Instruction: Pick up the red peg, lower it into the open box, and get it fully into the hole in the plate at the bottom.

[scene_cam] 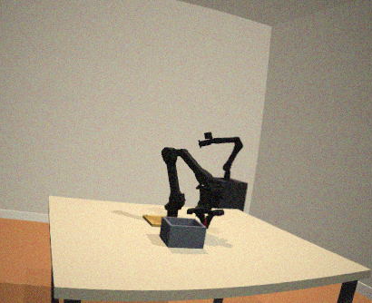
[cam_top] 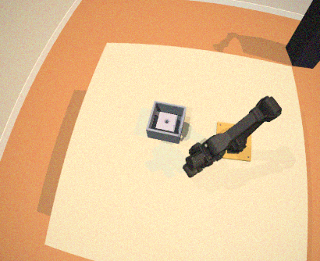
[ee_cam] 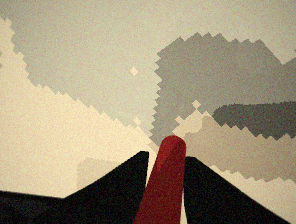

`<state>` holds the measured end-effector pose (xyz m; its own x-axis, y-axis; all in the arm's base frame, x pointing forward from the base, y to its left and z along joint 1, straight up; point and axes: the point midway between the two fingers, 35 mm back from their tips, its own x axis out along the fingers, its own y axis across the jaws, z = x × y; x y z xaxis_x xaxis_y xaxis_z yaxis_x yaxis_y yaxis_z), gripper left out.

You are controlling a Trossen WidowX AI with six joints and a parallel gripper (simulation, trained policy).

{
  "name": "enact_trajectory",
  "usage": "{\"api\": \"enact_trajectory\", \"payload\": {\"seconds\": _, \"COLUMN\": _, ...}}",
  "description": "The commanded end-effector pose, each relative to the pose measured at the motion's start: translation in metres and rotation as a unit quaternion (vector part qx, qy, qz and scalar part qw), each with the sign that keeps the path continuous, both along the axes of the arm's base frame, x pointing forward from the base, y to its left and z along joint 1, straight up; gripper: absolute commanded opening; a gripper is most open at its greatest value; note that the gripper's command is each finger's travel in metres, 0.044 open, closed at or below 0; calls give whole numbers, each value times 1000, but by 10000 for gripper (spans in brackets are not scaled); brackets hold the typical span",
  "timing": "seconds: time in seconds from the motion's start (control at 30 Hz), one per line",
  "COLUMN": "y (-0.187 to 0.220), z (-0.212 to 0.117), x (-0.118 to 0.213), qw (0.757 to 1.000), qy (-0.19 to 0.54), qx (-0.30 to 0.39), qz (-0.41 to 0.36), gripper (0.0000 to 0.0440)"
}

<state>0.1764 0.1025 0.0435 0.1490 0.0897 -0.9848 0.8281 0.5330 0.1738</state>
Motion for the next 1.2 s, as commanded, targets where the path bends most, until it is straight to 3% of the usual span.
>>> {"api": "enact_trajectory", "payload": {"seconds": 0.0, "y": -1, "z": 0, "x": 1, "qw": 1000, "qy": 9, "qx": 6, "qz": 0, "gripper": 0}}
{"api": "enact_trajectory", "payload": {"seconds": 0.63, "y": -35, "z": 76, "x": 38, "qw": 992, "qy": -92, "qx": -68, "qz": 51, "gripper": 0}}
{"api": "enact_trajectory", "payload": {"seconds": 1.17, "y": -92, "z": 113, "x": 78, "qw": 984, "qy": -128, "qx": -121, "qz": 9, "gripper": 0}}
